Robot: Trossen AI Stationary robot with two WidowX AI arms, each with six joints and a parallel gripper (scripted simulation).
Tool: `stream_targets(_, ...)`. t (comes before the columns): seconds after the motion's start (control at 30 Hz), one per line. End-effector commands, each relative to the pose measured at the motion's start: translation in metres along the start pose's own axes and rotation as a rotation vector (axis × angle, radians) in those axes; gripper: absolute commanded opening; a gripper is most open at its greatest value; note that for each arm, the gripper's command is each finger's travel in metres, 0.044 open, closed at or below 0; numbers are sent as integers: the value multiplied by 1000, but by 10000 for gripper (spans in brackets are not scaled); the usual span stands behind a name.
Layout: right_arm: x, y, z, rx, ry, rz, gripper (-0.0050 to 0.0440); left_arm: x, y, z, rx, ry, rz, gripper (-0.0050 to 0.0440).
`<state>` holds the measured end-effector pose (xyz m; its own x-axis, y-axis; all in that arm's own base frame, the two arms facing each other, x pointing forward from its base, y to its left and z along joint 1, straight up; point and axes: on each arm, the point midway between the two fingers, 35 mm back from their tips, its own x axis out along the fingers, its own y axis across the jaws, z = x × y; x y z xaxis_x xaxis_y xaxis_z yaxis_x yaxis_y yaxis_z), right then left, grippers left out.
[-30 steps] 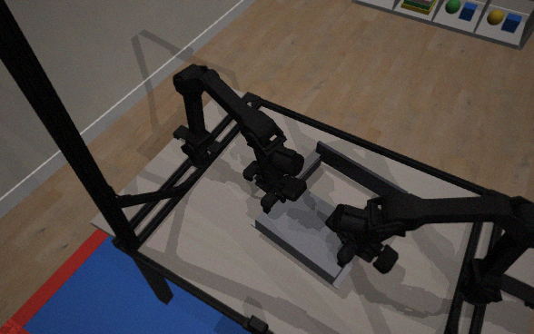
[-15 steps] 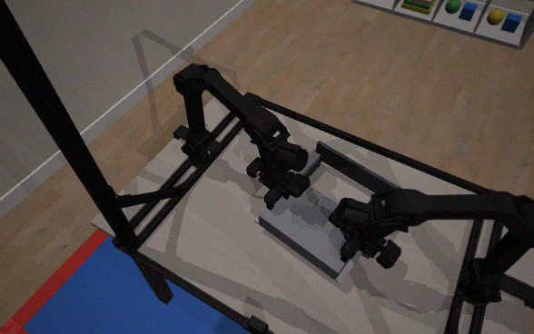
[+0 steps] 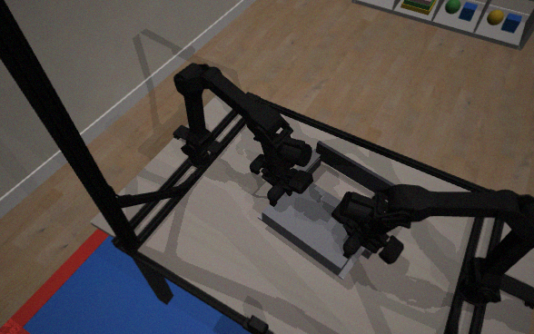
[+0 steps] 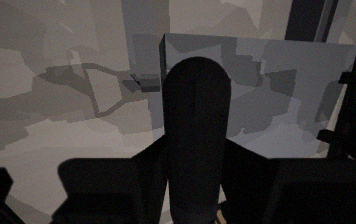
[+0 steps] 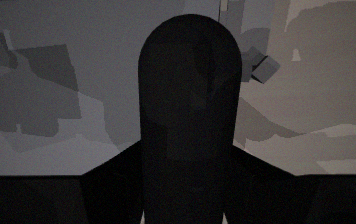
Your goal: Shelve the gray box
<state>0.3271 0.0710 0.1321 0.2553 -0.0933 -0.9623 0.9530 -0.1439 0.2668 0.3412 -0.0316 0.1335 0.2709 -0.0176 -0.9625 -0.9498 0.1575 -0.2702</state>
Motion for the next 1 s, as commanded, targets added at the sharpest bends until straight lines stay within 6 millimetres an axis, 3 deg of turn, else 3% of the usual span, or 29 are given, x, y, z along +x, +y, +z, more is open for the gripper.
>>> stream_targets(0.0, -10, 2, 5, 4, 17, 30, 0, -8, -4, 5, 9, -7, -27, 0)
stream_targets(0.97, -8, 2, 33, 4, 17, 30, 0, -7, -4, 34, 9, -7, -27, 0)
